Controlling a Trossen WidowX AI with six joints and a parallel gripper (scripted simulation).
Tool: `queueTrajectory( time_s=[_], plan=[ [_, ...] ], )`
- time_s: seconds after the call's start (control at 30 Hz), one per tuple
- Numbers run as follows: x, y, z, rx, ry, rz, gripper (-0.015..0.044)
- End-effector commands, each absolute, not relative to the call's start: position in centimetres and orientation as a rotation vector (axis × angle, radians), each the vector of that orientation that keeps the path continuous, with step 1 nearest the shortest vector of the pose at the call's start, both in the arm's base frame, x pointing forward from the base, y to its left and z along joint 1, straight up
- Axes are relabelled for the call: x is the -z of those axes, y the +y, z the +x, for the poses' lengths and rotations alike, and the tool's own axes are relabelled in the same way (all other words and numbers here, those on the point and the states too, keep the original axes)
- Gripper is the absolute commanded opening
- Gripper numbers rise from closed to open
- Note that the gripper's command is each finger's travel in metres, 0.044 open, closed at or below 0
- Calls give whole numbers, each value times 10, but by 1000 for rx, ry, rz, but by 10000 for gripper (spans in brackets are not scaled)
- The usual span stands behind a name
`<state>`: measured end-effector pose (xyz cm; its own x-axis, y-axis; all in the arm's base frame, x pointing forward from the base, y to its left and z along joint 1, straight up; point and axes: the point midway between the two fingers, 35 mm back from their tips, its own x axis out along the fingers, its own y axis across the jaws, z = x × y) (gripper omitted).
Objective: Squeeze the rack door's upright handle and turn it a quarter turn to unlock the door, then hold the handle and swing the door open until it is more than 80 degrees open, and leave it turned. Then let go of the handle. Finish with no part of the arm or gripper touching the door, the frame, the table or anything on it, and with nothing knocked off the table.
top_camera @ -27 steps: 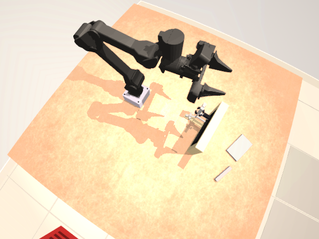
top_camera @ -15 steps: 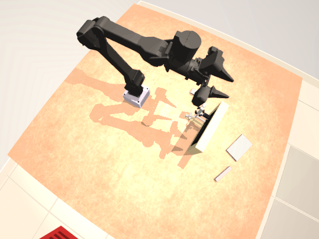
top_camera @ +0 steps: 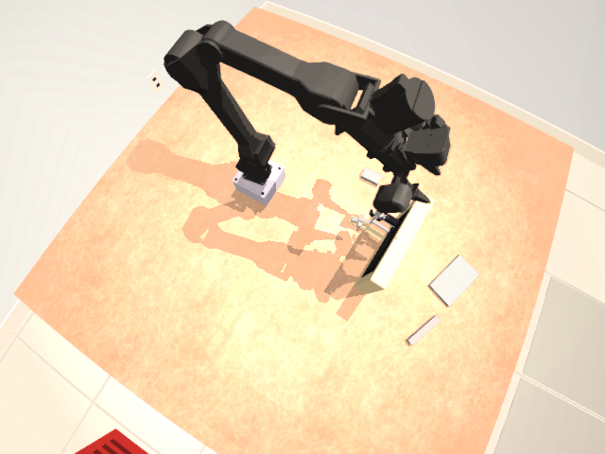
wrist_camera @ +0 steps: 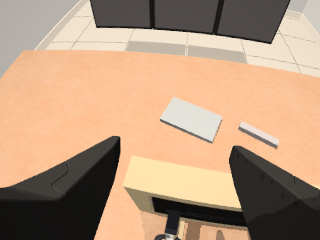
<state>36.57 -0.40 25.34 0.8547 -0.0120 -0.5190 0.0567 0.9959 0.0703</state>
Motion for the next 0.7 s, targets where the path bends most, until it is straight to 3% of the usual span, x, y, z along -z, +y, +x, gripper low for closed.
queueTrajectory(
  time_s=[0.0, 0.67],
  plan=[
    [-242, -4, 369, 44, 643, 99, 283],
    [-194, -5, 360, 102, 1160, 145, 283]
  ],
)
